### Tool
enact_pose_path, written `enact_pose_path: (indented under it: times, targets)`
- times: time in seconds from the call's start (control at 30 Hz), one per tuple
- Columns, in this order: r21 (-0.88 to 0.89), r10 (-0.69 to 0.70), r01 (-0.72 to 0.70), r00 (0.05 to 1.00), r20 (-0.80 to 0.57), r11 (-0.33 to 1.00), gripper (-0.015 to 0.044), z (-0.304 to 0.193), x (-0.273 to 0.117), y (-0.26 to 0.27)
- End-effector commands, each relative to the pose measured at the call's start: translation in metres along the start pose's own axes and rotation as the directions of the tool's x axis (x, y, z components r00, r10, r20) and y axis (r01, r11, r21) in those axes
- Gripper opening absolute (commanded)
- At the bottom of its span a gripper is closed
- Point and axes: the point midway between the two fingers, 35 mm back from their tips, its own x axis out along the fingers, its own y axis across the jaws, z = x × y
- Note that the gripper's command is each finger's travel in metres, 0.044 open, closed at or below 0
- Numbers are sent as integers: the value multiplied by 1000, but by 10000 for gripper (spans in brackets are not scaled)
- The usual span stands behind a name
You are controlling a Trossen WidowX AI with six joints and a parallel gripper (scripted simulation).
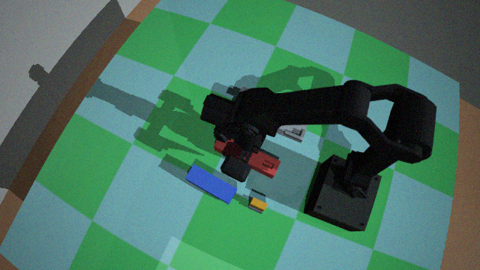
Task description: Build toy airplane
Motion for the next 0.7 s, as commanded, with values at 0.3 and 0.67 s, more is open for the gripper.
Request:
enact_pose_path:
  times: [0.3,0.67]
  targets:
    - [5,4,-4,1000,1,1000,440,1,21,1]
    - [5,4,-4,1000,1,1000,440,0,38,1]
